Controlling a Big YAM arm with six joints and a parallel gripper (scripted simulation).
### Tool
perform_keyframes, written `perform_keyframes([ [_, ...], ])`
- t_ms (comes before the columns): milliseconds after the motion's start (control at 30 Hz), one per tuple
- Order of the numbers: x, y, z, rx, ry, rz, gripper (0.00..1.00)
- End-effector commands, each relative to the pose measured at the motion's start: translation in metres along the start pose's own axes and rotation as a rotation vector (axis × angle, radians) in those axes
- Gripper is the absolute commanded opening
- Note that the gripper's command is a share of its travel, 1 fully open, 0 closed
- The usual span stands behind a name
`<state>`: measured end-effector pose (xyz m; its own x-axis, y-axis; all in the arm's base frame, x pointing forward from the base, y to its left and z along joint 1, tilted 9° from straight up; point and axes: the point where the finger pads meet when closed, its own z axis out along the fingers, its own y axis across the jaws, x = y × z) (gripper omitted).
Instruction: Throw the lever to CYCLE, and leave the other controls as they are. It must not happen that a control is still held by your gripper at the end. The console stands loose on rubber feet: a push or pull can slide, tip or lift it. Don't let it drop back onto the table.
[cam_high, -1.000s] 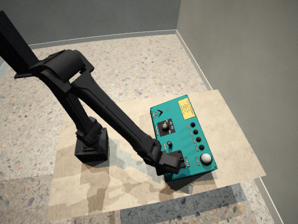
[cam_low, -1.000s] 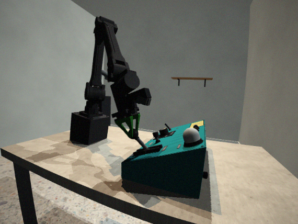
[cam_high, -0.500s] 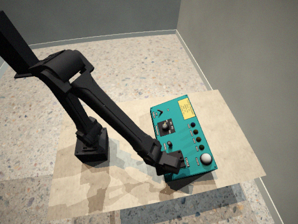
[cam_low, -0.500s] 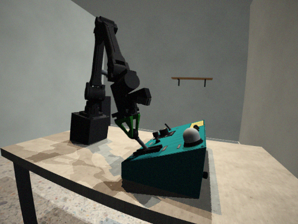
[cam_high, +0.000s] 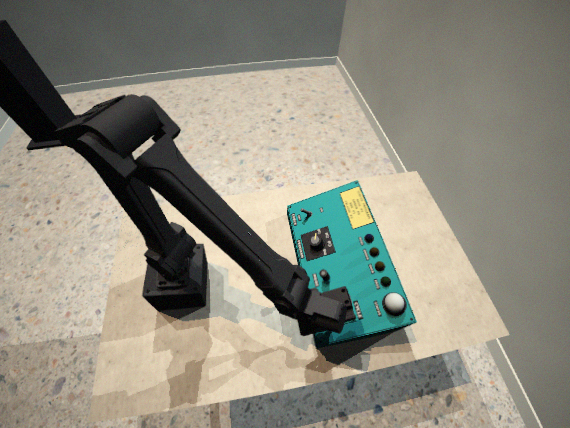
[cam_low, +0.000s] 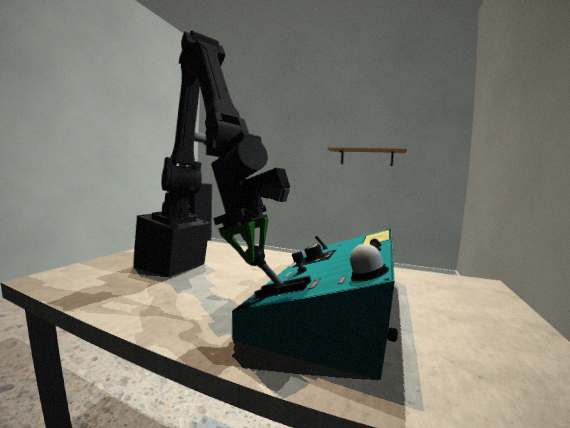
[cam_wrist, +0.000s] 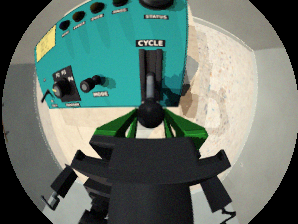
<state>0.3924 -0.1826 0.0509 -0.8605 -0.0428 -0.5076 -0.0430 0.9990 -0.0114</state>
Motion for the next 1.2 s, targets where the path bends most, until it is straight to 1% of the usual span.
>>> perform_keyframes([
  [0,-0.033,-0.007,-0.011,0.018,-0.048,-0.011,0.0],
  [367,-0.043,-0.006,-0.02,0.023,-0.063,-0.015,0.0],
  [1167,-0.068,-0.005,-0.026,0.02,-0.064,-0.014,0.0],
])
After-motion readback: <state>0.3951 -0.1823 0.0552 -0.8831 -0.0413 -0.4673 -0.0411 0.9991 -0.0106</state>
